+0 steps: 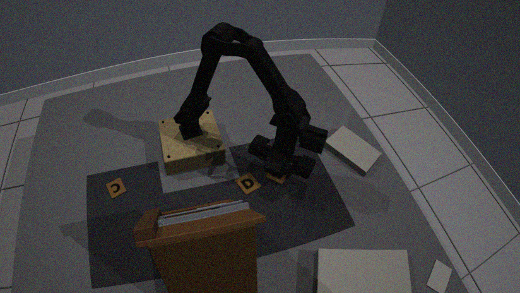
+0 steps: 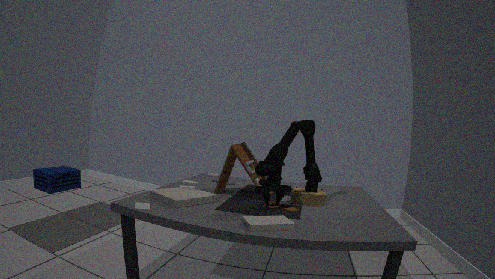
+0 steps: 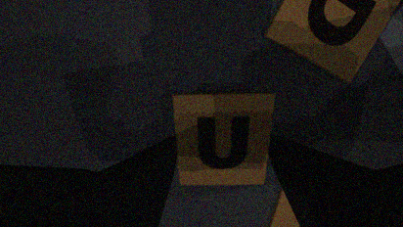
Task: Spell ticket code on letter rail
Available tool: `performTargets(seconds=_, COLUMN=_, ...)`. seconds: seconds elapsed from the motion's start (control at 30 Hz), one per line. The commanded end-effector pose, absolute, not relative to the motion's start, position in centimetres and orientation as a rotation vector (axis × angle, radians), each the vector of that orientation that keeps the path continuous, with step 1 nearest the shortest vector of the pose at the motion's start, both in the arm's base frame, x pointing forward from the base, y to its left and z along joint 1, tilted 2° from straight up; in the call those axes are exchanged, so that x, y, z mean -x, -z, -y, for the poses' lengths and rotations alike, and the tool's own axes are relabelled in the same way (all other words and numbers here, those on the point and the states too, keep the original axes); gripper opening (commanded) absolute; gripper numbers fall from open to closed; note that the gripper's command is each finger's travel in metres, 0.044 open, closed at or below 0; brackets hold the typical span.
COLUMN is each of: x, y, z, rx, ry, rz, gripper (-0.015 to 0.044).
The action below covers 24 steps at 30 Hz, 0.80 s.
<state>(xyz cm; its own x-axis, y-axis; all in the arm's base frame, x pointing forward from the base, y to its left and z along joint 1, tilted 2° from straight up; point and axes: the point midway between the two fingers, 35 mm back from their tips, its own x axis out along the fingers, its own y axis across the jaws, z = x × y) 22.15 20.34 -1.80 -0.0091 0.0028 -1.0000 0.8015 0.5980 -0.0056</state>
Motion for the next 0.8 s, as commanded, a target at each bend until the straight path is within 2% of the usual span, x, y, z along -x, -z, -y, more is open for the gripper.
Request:
performTargets(seconds=0.0, x=-22.2, y=1.5, z=-20.3, rx=-0.728, ry=0.731, rz=-1.451, gripper=0.0)
performTargets(seconds=0.77, x=-22.1, y=0.1, z=-20.4, rx=-0.728, ry=0.731, rz=-1.451, gripper=0.0)
